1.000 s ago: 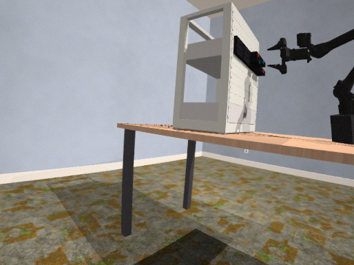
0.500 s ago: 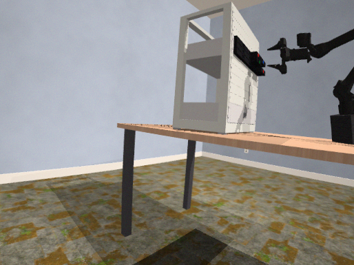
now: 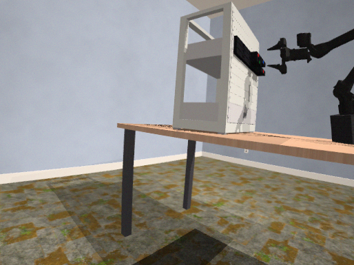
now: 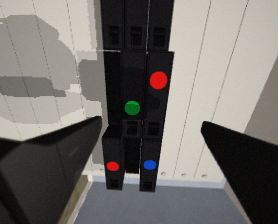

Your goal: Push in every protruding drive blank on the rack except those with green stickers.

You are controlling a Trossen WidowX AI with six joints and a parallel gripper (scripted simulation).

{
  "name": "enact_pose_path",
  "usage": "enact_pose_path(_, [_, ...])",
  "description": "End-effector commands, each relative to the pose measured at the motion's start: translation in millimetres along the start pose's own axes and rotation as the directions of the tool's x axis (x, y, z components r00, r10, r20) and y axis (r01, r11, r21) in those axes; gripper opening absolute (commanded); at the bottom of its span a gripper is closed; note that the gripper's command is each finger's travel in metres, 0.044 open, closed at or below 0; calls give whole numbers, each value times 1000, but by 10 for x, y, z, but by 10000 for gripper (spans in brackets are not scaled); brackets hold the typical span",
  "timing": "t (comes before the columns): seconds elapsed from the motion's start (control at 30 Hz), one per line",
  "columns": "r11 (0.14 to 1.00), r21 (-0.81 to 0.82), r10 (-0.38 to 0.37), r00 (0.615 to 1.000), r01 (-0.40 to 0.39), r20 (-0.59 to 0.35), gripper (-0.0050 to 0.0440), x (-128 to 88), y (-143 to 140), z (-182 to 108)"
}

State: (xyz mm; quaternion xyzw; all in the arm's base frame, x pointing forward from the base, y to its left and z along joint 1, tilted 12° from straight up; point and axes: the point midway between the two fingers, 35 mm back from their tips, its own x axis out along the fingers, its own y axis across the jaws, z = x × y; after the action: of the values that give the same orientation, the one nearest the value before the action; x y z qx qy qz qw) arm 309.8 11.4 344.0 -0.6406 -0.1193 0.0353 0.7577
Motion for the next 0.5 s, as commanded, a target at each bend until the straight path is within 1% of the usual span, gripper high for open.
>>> enact_pose_path(0.0, [1000,-9,-23,1000,23,3,440,-10,-93,-3])
enact_pose_path(0.23, [1000,-9,-23,1000,23,3,440,-19,-82,-160])
enact_pose_path(0.3, [1000,-9,-23,1000,23,3,440,-19,-82,-160])
enact_pose_path(0.47, [1000,-9,-23,1000,23,3,440,-30,-68,-361])
